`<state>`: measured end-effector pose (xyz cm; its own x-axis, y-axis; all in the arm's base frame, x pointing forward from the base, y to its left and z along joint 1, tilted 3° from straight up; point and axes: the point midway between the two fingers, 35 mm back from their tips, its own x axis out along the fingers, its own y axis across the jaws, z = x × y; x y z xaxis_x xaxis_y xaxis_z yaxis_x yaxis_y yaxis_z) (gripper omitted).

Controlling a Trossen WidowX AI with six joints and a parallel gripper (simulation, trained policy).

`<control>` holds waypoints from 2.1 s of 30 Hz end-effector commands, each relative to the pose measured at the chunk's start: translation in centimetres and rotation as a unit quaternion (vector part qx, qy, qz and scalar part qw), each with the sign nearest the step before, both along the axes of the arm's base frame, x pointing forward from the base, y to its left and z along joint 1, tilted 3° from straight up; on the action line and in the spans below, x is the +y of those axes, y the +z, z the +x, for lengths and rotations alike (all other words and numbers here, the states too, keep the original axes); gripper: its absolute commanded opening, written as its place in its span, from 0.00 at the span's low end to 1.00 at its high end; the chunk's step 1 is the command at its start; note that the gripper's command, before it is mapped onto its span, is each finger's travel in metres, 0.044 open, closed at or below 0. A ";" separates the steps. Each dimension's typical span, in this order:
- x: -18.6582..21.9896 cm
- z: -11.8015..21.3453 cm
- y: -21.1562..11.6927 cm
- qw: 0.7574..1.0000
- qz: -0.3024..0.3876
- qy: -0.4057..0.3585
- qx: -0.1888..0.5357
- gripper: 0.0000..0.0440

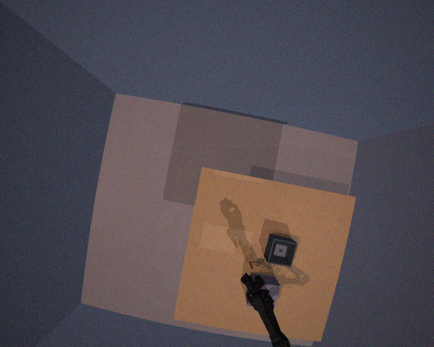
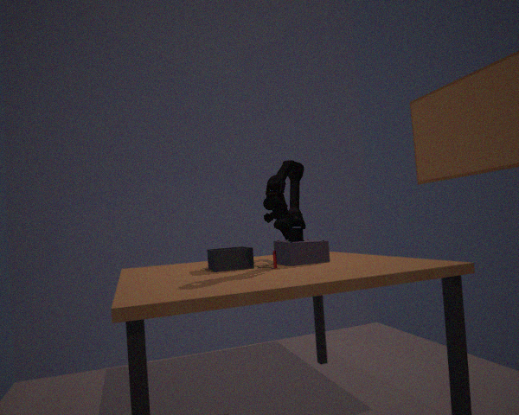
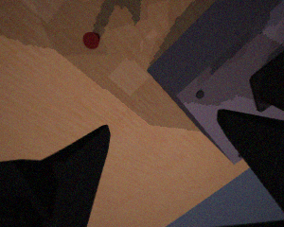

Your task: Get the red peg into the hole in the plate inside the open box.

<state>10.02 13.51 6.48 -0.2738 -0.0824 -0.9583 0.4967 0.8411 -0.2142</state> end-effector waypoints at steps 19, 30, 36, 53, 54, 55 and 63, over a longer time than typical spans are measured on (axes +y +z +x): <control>-0.8 4.6 -6.7 0.995 -0.066 -0.060 -0.045 0.98; -1.1 5.4 -10.9 0.994 -0.068 -0.050 -0.071 0.95; -1.5 5.1 -12.6 0.994 -0.075 -0.045 -0.068 0.62; -2.2 5.8 -12.4 0.991 -0.118 -0.030 -0.055 0.00; -2.1 6.0 -12.2 0.991 -0.119 -0.029 -0.057 0.00; -2.1 6.2 -11.9 0.991 -0.120 -0.029 -0.060 0.00; -2.3 7.9 -9.2 0.988 -0.130 -0.028 -0.078 0.00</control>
